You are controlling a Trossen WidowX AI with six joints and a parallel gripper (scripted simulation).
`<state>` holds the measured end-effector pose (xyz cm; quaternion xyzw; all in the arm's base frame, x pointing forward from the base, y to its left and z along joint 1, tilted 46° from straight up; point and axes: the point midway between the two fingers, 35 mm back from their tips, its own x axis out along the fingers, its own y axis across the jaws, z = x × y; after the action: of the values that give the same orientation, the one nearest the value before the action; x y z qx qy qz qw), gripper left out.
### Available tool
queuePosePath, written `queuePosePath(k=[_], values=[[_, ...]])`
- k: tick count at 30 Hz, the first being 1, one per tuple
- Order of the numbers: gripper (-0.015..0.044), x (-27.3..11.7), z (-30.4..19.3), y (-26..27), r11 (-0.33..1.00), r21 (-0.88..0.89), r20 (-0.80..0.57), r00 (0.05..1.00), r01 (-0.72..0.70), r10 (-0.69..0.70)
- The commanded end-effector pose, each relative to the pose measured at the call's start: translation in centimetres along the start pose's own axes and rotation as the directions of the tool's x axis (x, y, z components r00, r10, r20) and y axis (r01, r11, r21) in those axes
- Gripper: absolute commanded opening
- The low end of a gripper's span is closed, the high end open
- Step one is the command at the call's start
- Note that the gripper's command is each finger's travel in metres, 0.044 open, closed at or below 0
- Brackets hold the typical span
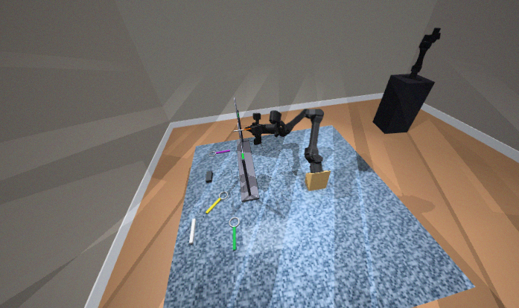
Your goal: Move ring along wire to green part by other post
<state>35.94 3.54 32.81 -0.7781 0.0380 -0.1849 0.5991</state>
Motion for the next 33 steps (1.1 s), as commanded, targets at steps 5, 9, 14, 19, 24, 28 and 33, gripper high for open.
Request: queuePosePath(k=[5,9,14,19,24,28,33], values=[[-0.0150,0.1,0.2,-1.3,0.979,-0.177,0.036,0.995,0.098,-0.093],[-0.0150,0.1,0.4,-1.9,0.956,-0.256,0.056,0.989,0.146,-0.136],[-0.0150,0.0,0.6,-2.7,0.914,-0.350,0.085,0.979,0.204,-0.185],[-0.0150,0.0,0.9,-3.5,0.862,-0.436,0.119,0.966,0.259,-0.230],[-0.0150,-0.2,1.3,-4.2,0.801,-0.512,0.154,0.951,0.310,-0.269],[-0.0150,-0.3,1.6,-4.6,0.751,-0.563,0.182,0.938,0.345,-0.294],[-0.0150,-0.4,1.8,-5.0,0.689,-0.616,0.215,0.923,0.382,-0.320]])
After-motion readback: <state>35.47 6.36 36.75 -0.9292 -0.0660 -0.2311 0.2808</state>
